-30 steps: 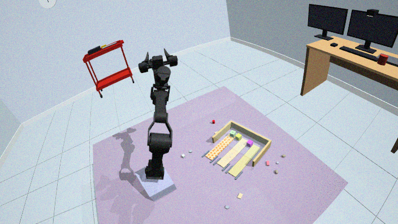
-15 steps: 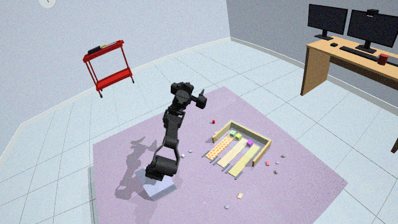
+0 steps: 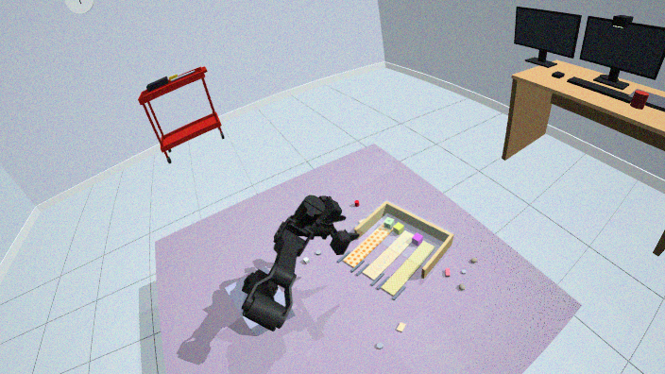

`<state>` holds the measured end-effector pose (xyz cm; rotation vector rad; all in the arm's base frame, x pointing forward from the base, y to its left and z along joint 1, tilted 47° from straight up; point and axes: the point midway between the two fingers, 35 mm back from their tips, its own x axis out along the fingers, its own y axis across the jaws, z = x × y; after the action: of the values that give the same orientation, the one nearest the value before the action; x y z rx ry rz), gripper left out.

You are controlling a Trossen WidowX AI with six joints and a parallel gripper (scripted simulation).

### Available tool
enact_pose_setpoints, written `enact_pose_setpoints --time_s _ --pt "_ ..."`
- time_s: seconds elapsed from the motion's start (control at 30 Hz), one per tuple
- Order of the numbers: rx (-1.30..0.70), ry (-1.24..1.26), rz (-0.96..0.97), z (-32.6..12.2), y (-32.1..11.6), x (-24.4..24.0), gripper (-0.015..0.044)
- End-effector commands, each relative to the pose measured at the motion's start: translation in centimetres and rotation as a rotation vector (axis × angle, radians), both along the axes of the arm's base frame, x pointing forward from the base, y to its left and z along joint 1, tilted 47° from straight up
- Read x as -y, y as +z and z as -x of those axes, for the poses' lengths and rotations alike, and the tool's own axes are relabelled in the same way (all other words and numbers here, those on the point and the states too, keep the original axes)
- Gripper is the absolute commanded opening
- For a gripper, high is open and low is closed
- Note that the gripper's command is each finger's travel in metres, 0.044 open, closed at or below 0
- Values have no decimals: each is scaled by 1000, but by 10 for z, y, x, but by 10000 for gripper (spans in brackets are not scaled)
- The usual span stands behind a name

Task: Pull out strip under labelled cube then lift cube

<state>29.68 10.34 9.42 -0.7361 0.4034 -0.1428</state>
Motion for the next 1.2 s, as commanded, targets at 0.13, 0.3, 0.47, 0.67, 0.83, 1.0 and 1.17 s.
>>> enact_pose_setpoints --time_s 0.13,0.3,0.47,0.67,0.83,1.0,1.17 --pt "4 -65 47 8 -1 21 400" --pt "4 -65 47 8 -1 21 400" --pt "4 -65 47 8 -1 21 400" --pt "-103 -93 82 -8 -15 16 295" --pt "-324 -172 143 -34 -46 15 164" --pt "-551 -281 194 -50 -77 24 32" --pt "-777 -419 240 -54 -103 40 0"
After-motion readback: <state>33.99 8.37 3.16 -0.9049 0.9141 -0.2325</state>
